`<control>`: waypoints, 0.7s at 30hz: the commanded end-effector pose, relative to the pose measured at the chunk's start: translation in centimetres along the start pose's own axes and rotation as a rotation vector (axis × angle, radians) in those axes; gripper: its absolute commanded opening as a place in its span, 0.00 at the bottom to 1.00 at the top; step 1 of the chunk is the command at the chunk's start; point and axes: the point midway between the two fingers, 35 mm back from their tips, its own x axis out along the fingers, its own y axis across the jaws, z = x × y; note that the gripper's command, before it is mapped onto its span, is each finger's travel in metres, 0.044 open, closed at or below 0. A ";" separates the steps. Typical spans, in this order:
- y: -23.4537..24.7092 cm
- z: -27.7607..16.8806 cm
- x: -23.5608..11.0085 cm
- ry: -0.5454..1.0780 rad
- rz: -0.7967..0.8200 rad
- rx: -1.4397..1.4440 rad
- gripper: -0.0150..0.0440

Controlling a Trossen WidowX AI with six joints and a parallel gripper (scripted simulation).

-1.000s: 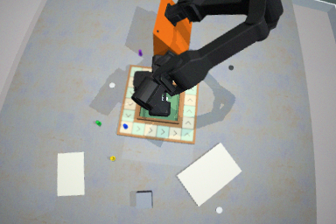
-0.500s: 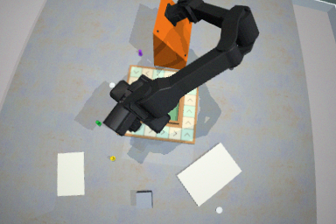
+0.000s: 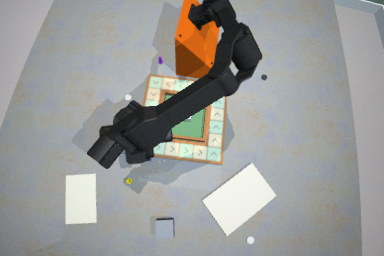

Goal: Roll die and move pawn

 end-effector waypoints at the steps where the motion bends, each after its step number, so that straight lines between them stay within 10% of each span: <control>1: -0.3 0.2 -0.2 -0.010 0.002 -0.042 0.59; 21: -0.3 0.2 2.9 -0.010 0.002 -0.042 0.59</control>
